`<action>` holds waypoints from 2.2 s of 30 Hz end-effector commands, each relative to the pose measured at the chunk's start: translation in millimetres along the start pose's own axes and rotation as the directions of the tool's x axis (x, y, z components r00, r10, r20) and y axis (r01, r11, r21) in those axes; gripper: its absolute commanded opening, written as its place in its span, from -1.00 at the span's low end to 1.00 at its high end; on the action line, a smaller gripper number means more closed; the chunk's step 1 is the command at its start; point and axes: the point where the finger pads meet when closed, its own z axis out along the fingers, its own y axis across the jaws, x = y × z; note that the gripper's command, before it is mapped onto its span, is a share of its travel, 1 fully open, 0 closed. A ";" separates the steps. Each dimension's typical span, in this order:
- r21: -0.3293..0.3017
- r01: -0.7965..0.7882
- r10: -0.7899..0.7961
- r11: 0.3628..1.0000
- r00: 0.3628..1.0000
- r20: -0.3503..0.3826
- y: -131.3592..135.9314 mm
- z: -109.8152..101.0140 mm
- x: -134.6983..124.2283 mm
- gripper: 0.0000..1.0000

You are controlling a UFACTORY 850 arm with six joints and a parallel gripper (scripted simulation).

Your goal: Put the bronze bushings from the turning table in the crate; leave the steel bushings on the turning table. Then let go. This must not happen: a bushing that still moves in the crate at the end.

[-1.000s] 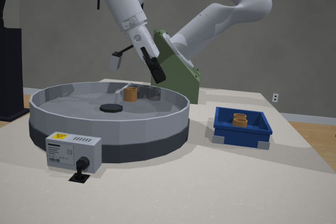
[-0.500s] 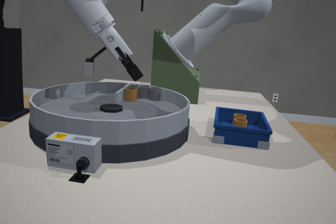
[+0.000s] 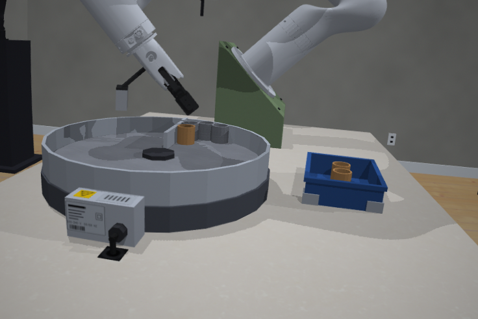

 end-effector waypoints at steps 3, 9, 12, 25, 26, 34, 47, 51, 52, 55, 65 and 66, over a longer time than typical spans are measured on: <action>0.000 0.001 -0.001 1.000 1.000 -0.001 -0.4 -0.9 0.0 -0.79; 0.000 0.001 -0.001 1.000 1.000 -0.001 -0.5 6.1 5.8 -0.79; 0.000 0.001 -0.001 1.000 1.000 -0.001 -0.7 15.2 13.3 -0.79; 0.000 0.001 -0.001 1.000 1.000 -0.001 -0.8 16.5 14.3 -0.79; 0.000 0.001 -0.001 1.000 1.000 -0.001 -0.8 16.5 14.3 -0.79; 0.000 0.001 -0.001 1.000 1.000 -0.001 -0.8 17.6 15.1 -0.79; 0.000 0.001 -0.001 1.000 1.000 -0.001 -0.8 17.9 15.4 -0.79; 0.000 0.001 -0.001 1.000 1.000 -0.001 -0.8 22.1 18.9 -0.79; 0.000 0.001 -0.001 1.000 1.000 -0.001 -0.8 22.1 18.9 -0.79; 0.000 0.001 -0.001 1.000 1.000 -0.001 -0.8 24.7 21.2 -0.79; 0.000 0.001 -0.001 1.000 1.000 -0.001 -0.8 26.6 22.8 -0.79; 0.000 0.001 -0.001 1.000 1.000 -0.001 -0.8 26.6 22.8 -0.79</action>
